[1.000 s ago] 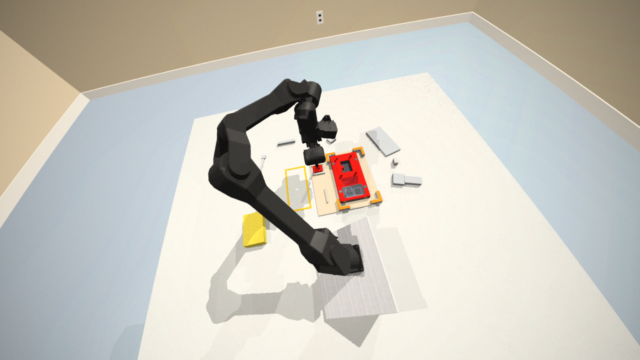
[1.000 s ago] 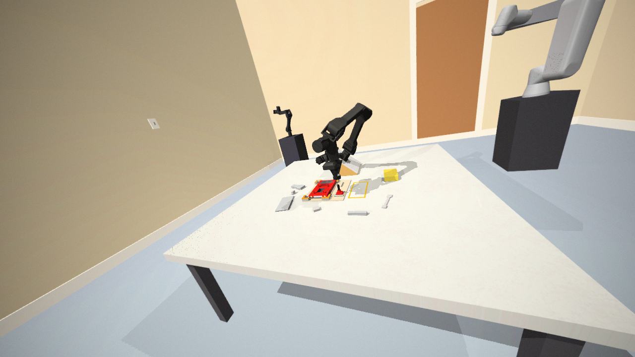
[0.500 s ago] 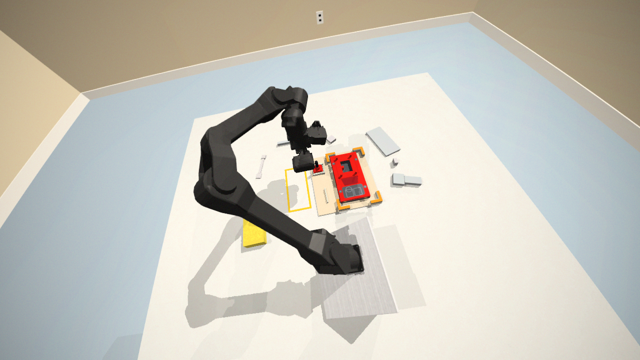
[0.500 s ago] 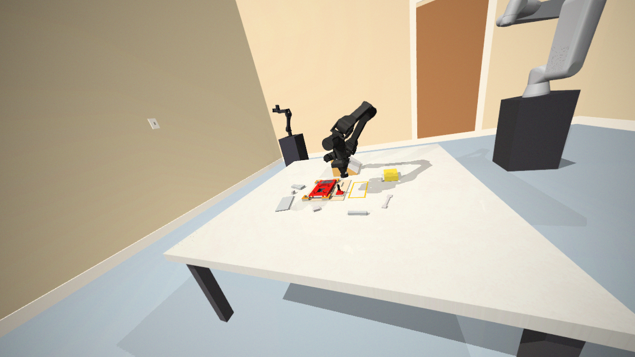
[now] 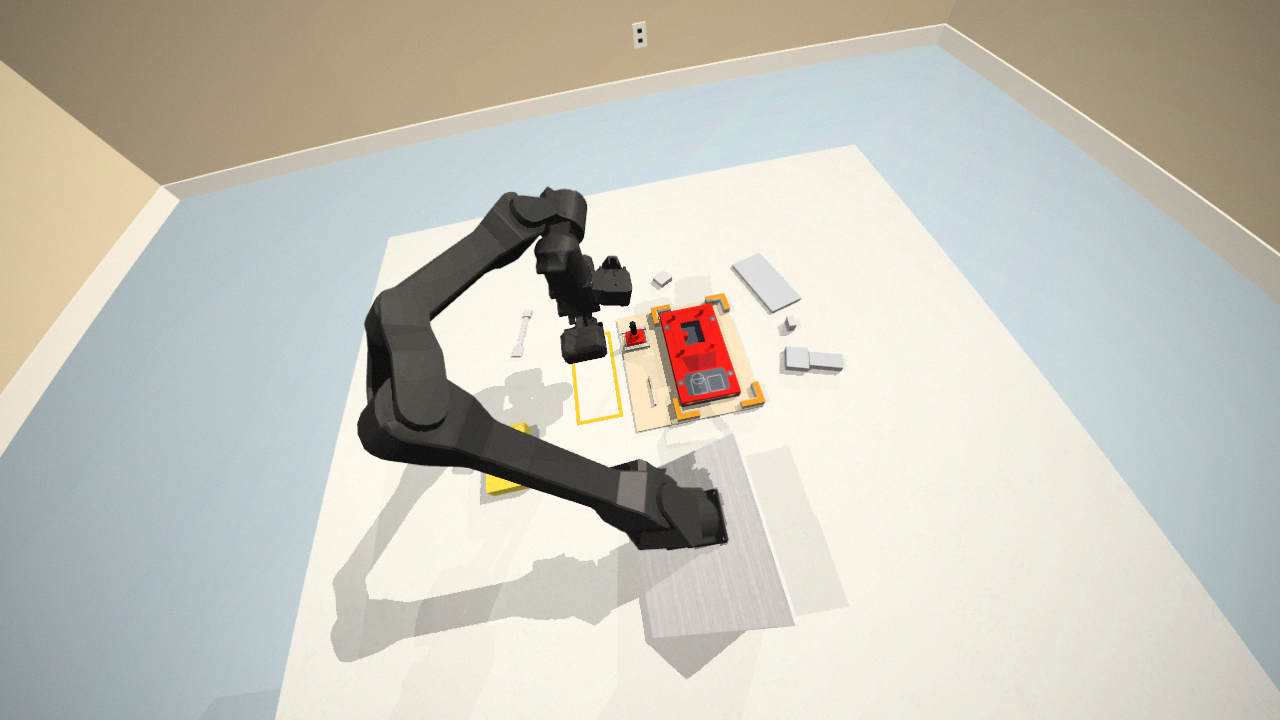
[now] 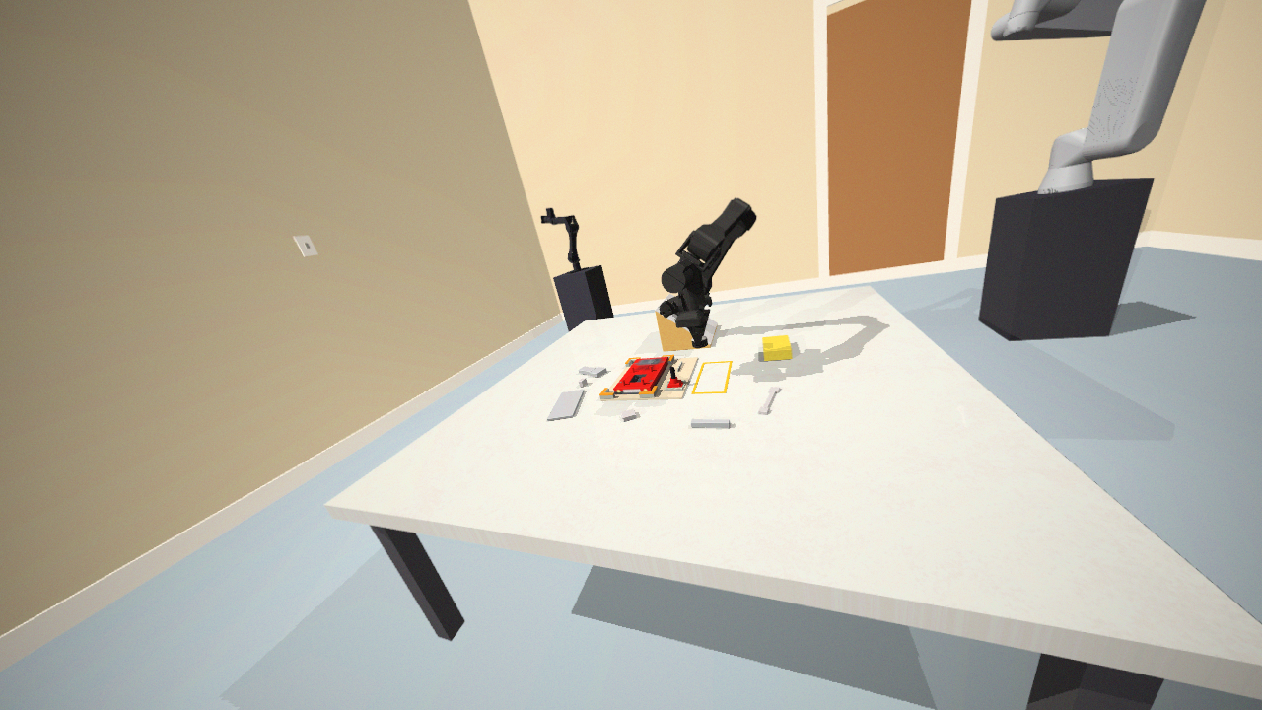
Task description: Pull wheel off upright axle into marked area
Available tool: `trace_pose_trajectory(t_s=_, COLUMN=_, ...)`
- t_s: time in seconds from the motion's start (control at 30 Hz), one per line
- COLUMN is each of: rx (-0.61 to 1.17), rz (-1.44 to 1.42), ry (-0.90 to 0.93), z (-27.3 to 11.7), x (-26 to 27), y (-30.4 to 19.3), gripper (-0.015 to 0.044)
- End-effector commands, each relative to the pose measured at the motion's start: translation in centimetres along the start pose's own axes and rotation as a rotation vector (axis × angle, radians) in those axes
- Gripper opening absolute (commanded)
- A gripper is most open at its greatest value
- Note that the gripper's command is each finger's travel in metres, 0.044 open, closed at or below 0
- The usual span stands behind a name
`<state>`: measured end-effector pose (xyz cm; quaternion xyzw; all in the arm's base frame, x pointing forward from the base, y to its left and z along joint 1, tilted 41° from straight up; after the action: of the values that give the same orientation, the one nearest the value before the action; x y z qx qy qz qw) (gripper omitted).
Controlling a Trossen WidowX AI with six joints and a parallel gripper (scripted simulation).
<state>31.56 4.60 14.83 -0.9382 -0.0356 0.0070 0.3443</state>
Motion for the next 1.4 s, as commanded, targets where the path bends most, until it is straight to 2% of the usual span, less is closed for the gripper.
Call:
trace_pose_trajectory(t_s=0.0, rx=0.004, rz=0.006, ry=0.002, z=-0.1, x=-0.7, y=-0.9, gripper=0.0)
trace_pose_trajectory(t_s=0.27, rx=0.006, rz=0.006, ry=0.001, z=0.0, x=-1.5, y=-1.8, gripper=0.0)
trace_pose_trajectory(t_s=0.6, rx=0.005, rz=0.006, ry=0.001, z=2.2, x=-1.5, y=-1.8, gripper=0.0)
trace_pose_trajectory(t_s=1.07, rx=0.009, rz=0.006, ry=0.002, z=9.9, x=-1.5, y=-1.9, gripper=0.0)
trace_pose_trajectory(t_s=1.2, rx=0.01, rz=0.006, ry=0.002, z=10.3, x=-1.6, y=-1.9, gripper=0.0)
trace_pose_trajectory(t_s=1.37, rx=0.008, rz=0.003, ry=-0.006, z=9.9, x=-1.6, y=-1.9, gripper=0.0131)
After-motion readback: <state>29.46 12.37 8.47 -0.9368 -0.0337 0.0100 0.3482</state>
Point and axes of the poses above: the point midway between the two fingers, 35 mm back from their tips, its own z axis out along the fingers, its own x axis across the jaws, y = z × x, the point moved 5 cm from there along -z, back along the fingers
